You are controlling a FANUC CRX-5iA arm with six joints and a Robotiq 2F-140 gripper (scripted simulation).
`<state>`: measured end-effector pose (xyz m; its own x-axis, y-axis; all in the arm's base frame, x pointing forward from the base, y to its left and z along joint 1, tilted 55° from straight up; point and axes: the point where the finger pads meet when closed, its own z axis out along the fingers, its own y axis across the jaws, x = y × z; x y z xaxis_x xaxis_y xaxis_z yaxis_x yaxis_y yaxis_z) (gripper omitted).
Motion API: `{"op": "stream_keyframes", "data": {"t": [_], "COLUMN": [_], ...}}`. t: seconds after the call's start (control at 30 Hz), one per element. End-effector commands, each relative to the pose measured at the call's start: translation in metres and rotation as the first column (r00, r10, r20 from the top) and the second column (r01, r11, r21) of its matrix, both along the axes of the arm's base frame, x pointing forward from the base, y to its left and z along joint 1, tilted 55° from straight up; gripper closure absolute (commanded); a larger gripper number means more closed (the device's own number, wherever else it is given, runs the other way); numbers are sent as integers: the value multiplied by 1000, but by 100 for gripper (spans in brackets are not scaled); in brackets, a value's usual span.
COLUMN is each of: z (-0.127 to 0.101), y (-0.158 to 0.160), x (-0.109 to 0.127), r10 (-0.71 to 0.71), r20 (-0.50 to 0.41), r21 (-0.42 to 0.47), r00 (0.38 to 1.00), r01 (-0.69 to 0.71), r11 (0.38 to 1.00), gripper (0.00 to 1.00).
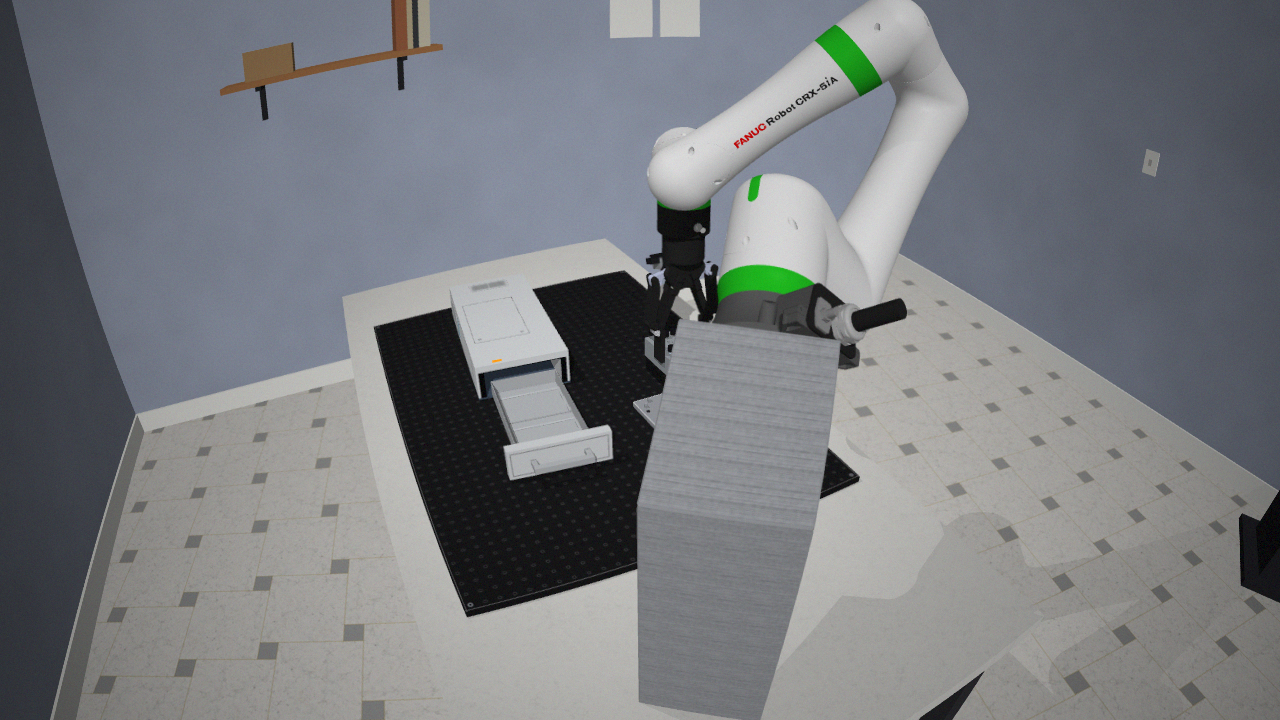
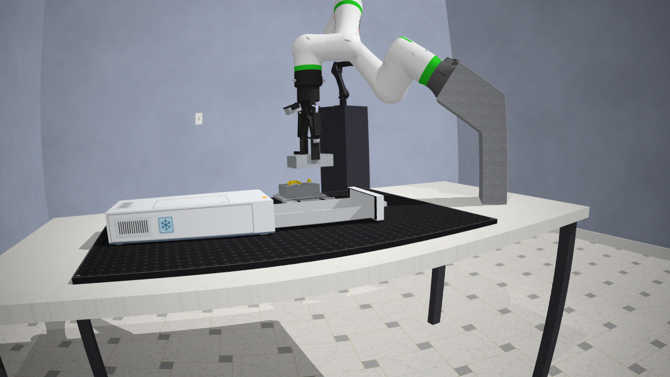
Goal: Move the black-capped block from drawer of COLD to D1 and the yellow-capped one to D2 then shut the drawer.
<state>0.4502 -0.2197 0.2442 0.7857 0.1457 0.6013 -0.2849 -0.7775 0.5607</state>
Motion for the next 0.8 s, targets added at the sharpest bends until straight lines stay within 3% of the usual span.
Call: {"op": "stream_keyframes", "data": {"t": [0.0,0.43,0.77], "z": [1,1,-18], "y": [0,0,-20], "x": [0,0,19], "r10": [1,1,1], "r20": [1,1,1], "r21": [0,0,0], "r00": [1000,1000,1000], "r01": [-1,-1,-1], "r11": [1000,1000,1000], "gripper": [90,90,90]}}
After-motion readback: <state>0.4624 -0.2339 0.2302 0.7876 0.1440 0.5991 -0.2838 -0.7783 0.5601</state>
